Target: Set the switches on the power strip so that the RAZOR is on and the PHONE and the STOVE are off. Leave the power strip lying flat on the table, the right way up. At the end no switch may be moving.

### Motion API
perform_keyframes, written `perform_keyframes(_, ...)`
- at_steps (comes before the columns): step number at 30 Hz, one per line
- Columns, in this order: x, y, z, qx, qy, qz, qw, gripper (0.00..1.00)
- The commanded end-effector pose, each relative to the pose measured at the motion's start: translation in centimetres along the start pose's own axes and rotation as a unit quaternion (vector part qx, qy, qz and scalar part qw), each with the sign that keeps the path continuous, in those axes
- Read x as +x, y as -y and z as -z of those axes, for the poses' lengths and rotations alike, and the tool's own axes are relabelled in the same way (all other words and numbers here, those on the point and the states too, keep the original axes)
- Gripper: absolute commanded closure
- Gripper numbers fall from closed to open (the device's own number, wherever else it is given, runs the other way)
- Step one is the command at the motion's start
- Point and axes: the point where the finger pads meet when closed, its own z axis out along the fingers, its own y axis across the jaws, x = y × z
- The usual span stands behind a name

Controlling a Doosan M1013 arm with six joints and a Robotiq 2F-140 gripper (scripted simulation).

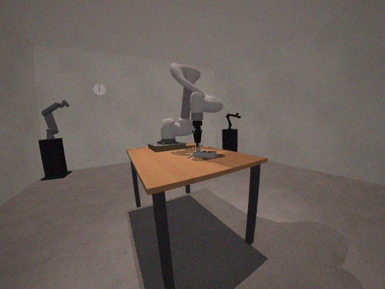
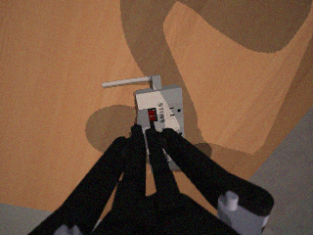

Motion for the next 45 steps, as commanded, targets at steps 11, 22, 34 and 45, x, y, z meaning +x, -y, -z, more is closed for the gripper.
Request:
perform_keyframes(11,0.2,0.1,-0.4,-0.002,-0.001,-0.001,1.000,1.00)
perform_keyframes(22,0.2,0.1,0.0,-0.002,-0.001,-0.001,1.000,1.00)
perform_keyframes(34,0.2,0.1,3.4,-0.002,-0.001,-0.001,1.000,1.00)
perform_keyframes(45,0.2,0.1,3.9,-0.002,-0.001,-0.001,1.000,1.00)
